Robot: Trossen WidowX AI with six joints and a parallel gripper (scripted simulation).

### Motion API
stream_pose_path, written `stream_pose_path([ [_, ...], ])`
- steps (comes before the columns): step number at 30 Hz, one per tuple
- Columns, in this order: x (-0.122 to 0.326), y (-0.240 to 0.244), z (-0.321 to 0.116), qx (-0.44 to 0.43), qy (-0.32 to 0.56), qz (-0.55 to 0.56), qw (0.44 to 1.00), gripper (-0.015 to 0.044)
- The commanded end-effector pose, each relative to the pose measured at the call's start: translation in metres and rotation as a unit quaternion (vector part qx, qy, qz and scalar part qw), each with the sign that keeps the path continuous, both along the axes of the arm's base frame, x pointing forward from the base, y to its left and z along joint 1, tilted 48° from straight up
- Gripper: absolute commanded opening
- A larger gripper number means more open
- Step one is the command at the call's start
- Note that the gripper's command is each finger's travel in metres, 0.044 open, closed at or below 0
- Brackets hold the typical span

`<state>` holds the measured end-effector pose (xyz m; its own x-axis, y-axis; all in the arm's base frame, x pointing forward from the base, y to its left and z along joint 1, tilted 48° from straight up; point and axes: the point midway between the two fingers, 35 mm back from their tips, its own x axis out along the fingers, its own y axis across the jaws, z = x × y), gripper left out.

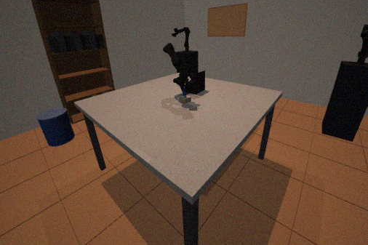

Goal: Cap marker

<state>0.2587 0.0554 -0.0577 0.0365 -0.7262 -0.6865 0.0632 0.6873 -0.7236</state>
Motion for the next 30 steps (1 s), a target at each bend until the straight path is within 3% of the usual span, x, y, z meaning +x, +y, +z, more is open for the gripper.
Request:
stream_pose_path([
  [1,-0.0016,-0.0055,-0.0052,-0.003,0.004,0.004,1.000,0.0000],
  [16,-0.0018,-0.0073,-0.0065,-0.003,0.004,0.004,1.000,0.0000],
  [30,-0.0013,-0.0066,-0.0062,-0.002,0.002,0.001,1.000,0.0368],
])
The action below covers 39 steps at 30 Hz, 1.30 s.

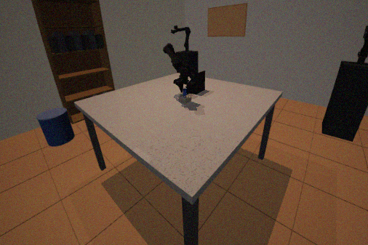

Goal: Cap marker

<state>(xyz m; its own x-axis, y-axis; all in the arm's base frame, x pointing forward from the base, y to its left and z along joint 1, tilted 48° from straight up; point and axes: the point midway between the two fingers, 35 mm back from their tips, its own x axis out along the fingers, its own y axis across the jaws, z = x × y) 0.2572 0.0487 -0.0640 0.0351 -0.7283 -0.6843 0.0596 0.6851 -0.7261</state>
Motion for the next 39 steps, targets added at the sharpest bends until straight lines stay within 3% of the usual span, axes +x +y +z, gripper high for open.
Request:
stream_pose_path([
  [1,0.000,0.000,0.000,0.000,0.000,0.000,1.000,0.0394],
  [3,0.000,0.000,0.000,0.000,0.000,0.000,1.000,0.0440],
  [6,0.001,0.010,0.008,0.001,0.000,0.000,1.000,0.0440],
  [10,-0.002,0.053,0.049,0.001,0.001,0.000,1.000,0.0440],
  [15,-0.003,0.055,0.051,0.001,0.001,0.000,1.000,0.0440],
  [32,-0.003,0.051,0.042,0.000,0.004,0.004,1.000,0.0000],
  [39,-0.003,0.051,0.042,0.000,0.004,0.004,1.000,0.0000],
])
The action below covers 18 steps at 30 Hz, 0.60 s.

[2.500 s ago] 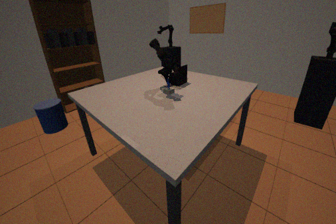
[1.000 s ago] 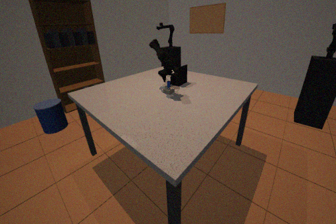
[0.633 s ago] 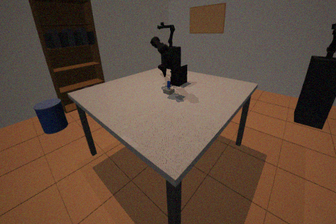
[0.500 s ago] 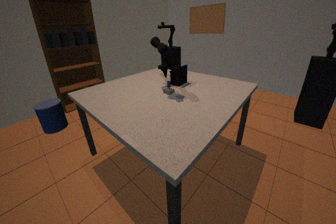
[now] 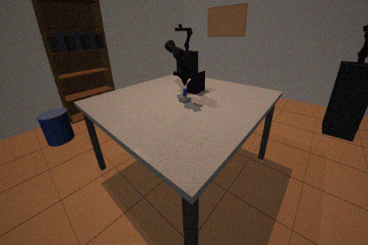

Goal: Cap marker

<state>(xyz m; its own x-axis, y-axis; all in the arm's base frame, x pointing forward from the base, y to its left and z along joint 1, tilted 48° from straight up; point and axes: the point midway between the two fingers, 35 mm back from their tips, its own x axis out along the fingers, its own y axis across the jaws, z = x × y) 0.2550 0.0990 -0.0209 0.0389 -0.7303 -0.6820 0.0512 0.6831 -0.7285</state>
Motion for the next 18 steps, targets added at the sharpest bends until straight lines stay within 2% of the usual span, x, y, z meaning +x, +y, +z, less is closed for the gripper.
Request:
stream_pose_path([
  [1,-0.001,0.000,-0.001,0.001,0.002,0.000,1.000,0.0000],
  [18,0.000,-0.014,-0.014,0.001,0.002,0.000,1.000,0.0000],
])
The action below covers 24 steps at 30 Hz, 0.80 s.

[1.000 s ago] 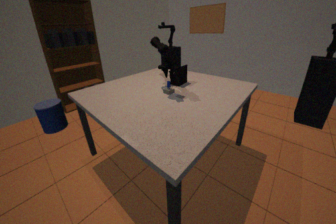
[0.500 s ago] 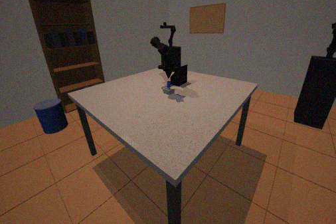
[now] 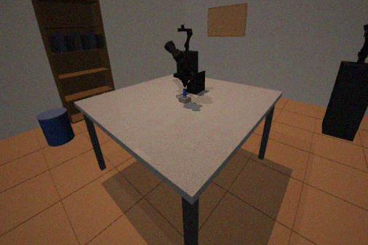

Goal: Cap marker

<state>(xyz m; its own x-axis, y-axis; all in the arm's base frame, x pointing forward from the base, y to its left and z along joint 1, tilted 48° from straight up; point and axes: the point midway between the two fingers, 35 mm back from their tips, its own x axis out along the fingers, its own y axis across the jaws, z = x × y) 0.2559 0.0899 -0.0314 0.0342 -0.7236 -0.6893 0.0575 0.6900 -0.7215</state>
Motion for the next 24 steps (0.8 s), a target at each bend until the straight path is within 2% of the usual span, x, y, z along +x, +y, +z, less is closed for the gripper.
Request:
stream_pose_path([
  [1,-0.001,-0.006,-0.004,-0.004,0.003,0.004,1.000,0.0000],
  [16,0.000,-0.021,-0.018,-0.005,0.003,0.004,1.000,0.0000],
  [24,0.002,-0.013,-0.014,0.001,-0.002,0.003,1.000,0.0000],
])
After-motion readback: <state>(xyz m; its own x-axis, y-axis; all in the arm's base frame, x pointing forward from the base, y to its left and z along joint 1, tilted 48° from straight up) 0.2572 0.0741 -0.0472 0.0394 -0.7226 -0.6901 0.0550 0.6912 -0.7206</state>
